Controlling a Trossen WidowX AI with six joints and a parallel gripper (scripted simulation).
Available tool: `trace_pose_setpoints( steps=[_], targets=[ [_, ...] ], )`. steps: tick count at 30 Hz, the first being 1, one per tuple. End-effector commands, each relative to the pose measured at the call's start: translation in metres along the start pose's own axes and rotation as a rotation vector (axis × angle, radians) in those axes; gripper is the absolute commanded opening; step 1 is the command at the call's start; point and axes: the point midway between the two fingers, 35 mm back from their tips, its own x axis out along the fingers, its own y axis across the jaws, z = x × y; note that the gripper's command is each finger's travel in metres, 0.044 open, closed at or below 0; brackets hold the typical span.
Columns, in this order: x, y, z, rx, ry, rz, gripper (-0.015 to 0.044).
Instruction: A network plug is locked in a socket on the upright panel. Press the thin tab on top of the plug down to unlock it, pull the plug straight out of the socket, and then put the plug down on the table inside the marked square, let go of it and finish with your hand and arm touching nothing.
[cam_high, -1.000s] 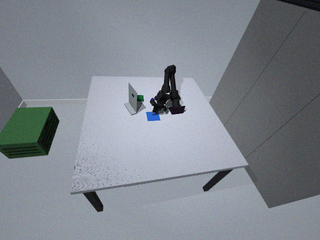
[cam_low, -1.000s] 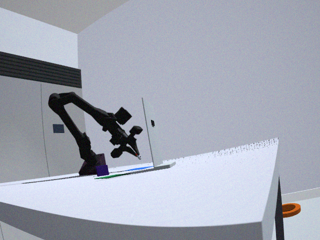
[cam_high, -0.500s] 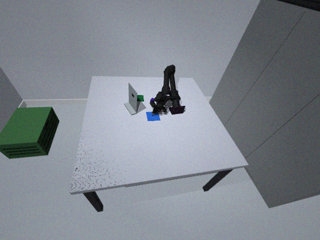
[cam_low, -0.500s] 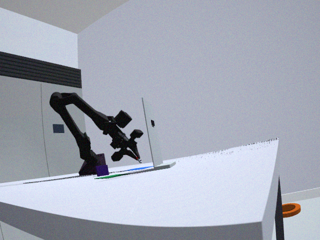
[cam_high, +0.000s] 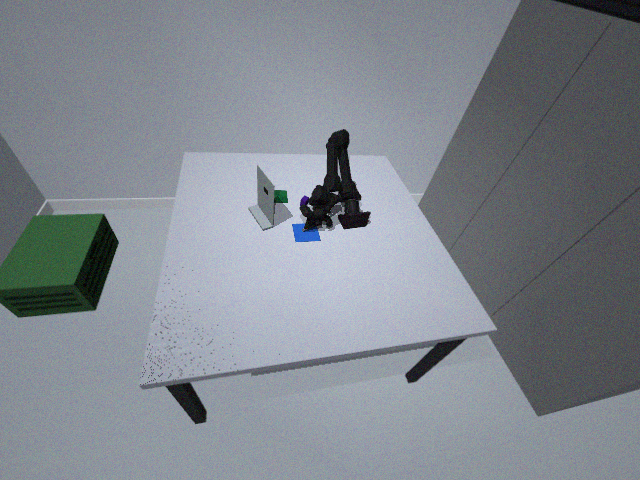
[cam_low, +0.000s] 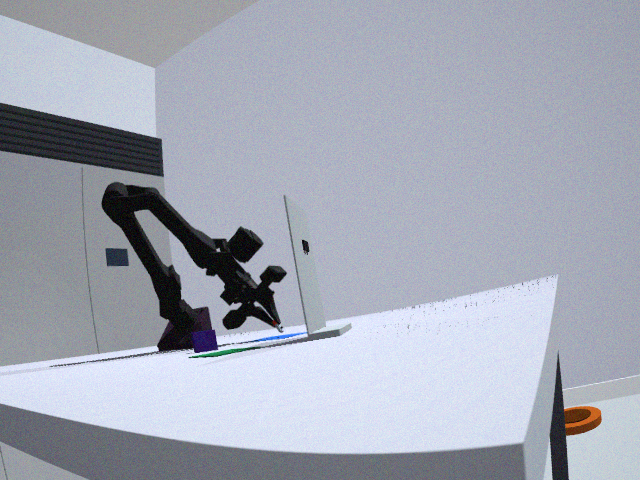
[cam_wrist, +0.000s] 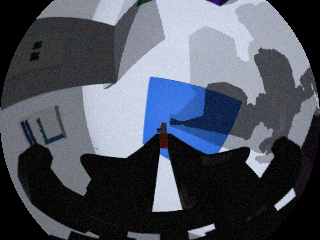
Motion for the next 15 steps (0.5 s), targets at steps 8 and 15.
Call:
trace_pose_setpoints(
  steps=[8,15],
  targets=[
    [0.0047,-0.0053,0.0008,-0.008,0.002,-0.006,0.0],
    [0.0073,-0.0063,0.0014,-0.008,0.002,-0.007,0.0]
  ],
)
